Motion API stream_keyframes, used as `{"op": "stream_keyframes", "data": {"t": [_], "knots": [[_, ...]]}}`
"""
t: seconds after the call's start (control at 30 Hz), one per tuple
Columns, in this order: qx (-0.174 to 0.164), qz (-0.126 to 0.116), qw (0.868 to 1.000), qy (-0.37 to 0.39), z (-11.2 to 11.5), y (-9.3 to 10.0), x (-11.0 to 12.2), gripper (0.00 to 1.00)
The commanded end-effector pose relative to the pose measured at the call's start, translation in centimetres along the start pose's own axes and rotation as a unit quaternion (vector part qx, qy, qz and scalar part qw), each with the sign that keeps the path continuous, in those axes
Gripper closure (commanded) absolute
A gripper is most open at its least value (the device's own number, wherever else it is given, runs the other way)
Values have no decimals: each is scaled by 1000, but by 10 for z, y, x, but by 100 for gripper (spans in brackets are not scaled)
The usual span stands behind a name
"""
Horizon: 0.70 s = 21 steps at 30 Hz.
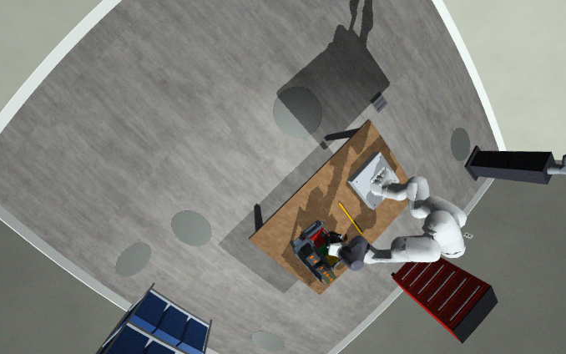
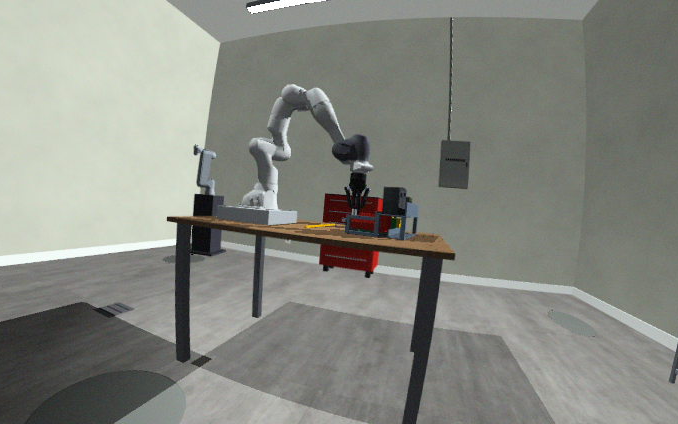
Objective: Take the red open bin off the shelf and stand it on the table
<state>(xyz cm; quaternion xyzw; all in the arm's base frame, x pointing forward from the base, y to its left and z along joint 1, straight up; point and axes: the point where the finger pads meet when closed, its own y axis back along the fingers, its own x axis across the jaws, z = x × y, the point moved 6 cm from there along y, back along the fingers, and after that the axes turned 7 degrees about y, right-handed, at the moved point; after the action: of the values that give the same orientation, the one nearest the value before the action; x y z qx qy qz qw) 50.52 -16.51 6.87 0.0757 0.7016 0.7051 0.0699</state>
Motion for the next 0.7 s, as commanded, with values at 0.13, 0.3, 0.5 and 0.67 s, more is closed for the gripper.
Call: {"op": "stream_keyframes", "data": {"t": [0.13, 0.3, 0.5, 0.67], "knots": [[0, -2, 1000, 2, -1, 3, -1, 100], [0, -2, 1000, 2, -2, 13, -3, 100], [0, -2, 1000, 2, -2, 13, -3, 100], [0, -2, 1000, 2, -2, 13, -3, 100]]}}
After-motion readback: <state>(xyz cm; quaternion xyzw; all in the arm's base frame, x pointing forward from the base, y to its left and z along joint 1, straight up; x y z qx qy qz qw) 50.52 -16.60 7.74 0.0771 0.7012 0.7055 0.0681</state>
